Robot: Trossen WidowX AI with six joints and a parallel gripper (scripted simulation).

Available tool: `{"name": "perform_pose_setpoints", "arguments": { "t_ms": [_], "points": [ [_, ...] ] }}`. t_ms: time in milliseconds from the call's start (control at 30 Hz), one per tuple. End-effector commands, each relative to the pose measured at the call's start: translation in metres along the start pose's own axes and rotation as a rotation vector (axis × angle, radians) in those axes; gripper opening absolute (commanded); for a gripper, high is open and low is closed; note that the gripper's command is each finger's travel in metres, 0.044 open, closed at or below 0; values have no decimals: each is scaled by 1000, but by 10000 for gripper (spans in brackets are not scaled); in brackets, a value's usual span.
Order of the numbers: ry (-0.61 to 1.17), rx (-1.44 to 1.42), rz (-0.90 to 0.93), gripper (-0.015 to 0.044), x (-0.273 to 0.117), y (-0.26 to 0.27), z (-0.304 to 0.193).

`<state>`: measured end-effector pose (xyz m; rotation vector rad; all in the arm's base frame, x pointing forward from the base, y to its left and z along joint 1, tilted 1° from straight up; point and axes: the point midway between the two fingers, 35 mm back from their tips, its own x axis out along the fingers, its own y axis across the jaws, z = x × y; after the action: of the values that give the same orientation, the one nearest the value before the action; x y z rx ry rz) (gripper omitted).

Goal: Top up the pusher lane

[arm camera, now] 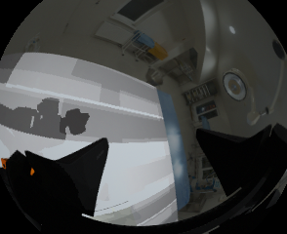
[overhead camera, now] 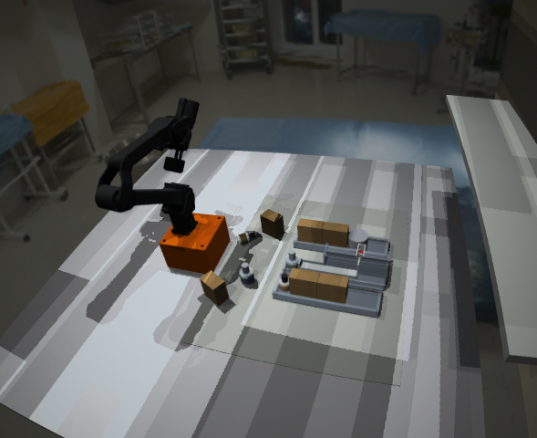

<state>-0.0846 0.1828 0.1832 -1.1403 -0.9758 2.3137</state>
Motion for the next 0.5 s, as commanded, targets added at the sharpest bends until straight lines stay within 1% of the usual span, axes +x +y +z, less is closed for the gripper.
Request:
{"name": "perform_pose_setpoints", "arguments": {
  "t_ms": [0, 167, 200, 467],
  "points": [
    [181, 253, -23, 440, -7, -9, -46],
    [425, 633, -85, 440, -31, -8, -113],
    [475, 668, -85, 440, -38, -5, -125],
    [803, 1272, -237, 440, -105, 36, -207]
  ]
}}
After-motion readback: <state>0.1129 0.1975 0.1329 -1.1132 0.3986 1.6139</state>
